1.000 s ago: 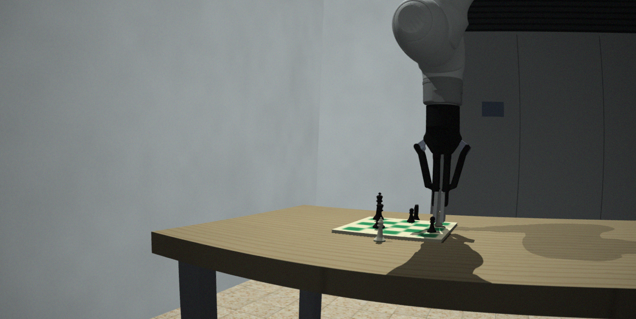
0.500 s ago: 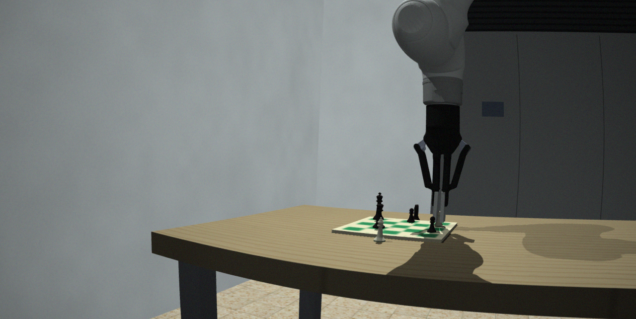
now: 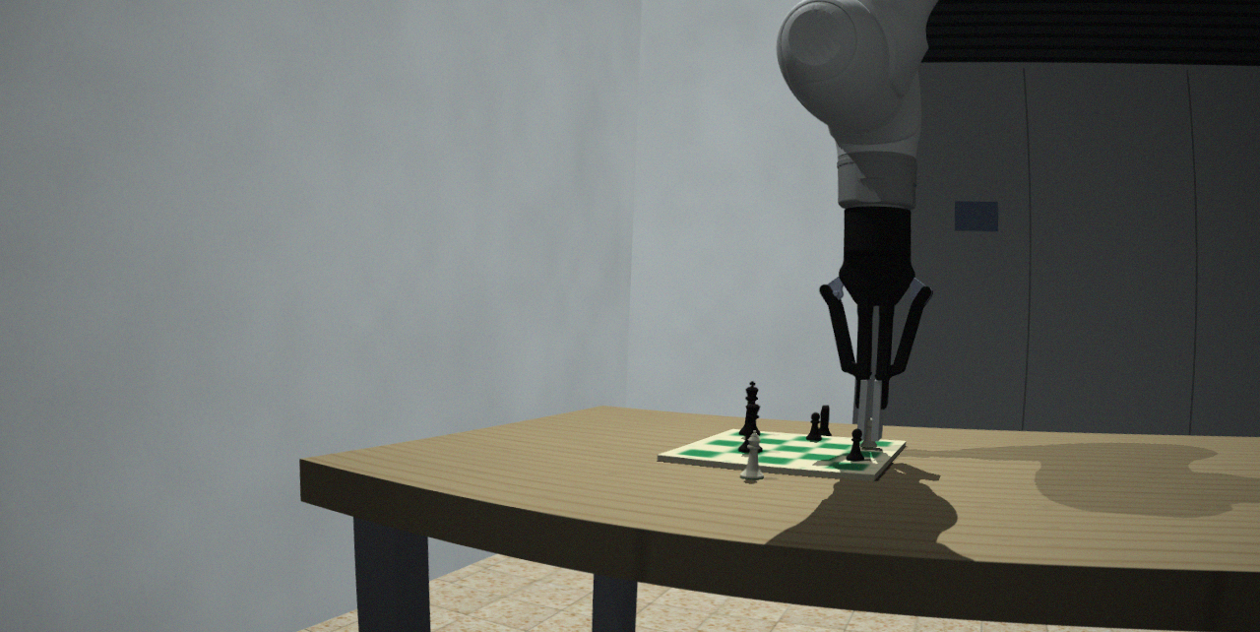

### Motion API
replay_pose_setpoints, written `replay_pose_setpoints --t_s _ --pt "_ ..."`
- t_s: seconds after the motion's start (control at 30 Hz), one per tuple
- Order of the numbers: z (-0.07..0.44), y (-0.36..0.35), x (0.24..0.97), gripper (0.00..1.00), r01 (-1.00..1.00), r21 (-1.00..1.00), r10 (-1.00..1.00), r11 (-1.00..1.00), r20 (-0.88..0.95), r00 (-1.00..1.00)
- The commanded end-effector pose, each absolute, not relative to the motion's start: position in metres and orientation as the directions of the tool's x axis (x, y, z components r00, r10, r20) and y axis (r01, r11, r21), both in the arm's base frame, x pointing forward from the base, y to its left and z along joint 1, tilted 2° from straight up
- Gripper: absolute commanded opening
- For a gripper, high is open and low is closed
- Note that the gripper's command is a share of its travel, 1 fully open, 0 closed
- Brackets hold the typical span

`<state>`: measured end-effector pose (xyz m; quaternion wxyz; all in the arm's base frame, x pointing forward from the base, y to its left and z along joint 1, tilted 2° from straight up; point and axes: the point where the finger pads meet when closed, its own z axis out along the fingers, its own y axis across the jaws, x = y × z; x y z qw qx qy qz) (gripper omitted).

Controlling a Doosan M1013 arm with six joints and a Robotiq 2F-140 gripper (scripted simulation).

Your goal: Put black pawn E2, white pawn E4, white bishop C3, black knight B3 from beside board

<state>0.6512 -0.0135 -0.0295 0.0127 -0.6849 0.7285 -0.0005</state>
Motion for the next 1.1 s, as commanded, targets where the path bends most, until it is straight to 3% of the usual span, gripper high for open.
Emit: replay_pose_setpoints --t_s 0.0,0.33,1.07 --pt "-0.031 -0.016 0.652 0.04 -0.997 -0.022 -0.997 0.069 -0.020 -0.068" --pt "-0.031 -0.016 0.652 0.20 -0.997 -0.022 -0.997 0.069 -0.020 -0.068" --pt "-0.013 -0.016 0.652 0.20 -0.997 -0.022 -0.997 0.069 -0.020 -0.068"
